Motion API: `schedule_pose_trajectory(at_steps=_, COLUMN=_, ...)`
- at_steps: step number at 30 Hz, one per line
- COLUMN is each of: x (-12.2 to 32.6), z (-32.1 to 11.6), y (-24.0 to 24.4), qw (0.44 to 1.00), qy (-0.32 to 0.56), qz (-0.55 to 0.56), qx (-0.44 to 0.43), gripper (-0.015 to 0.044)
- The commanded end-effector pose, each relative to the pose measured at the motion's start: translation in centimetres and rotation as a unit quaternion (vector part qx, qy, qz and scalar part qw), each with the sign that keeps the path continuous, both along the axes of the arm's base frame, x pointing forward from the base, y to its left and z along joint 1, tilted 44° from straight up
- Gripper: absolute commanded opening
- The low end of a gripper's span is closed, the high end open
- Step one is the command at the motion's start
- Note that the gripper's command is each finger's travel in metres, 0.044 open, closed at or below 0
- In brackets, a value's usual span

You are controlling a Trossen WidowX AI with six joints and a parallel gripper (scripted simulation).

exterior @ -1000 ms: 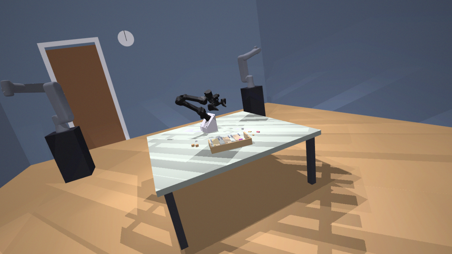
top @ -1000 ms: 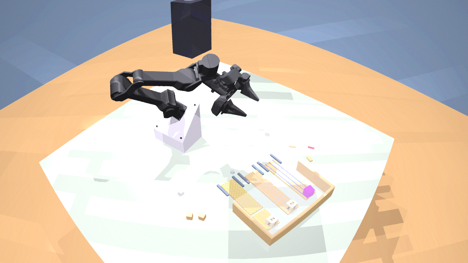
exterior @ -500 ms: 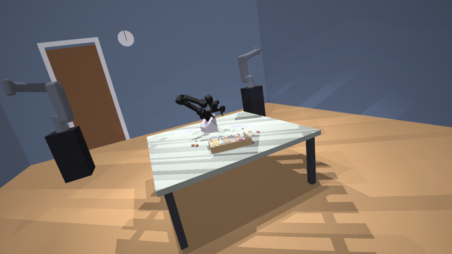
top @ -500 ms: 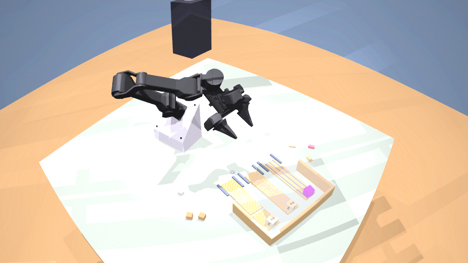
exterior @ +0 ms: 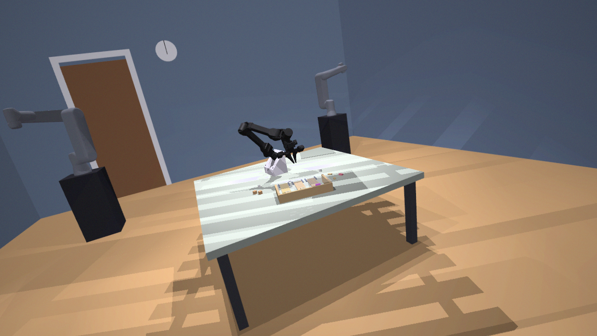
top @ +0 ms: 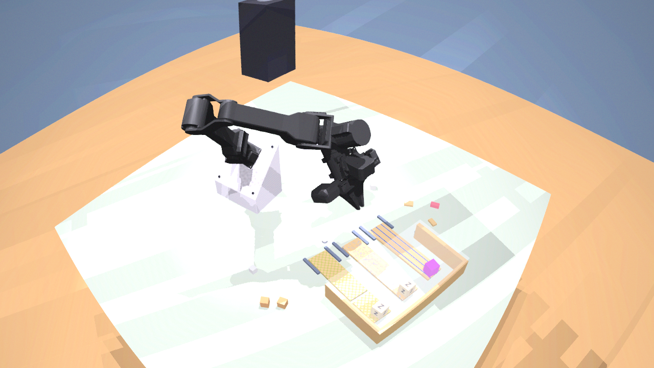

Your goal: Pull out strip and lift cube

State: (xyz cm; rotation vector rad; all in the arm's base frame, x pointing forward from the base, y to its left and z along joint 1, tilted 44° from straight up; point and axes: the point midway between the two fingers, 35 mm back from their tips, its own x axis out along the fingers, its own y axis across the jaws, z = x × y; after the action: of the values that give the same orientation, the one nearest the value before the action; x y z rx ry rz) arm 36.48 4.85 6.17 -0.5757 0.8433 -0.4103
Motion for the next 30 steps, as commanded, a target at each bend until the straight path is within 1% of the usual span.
schedule_pose_trajectory(at_steps=1, x=1.9, z=-2.5, y=-1.9, qw=0.991, qy=0.079, qz=-0.106, qx=0.022, gripper=0.0)
schedule_pose_trajectory(at_steps=8, x=2.2, z=-3.7, y=-4.7, qw=0.962, qy=0.149, qz=-0.227, qx=0.029, gripper=0.0)
schedule_pose_trajectory(at_steps=20, x=2.3, z=-3.7, y=-4.7, qw=0.961, qy=0.15, qz=-0.23, qx=0.029, gripper=0.0)
schedule_pose_trajectory(at_steps=30, x=2.7, z=-4.9, y=-5.7, qw=0.961, qy=0.15, qz=-0.229, qx=0.029, gripper=0.0)
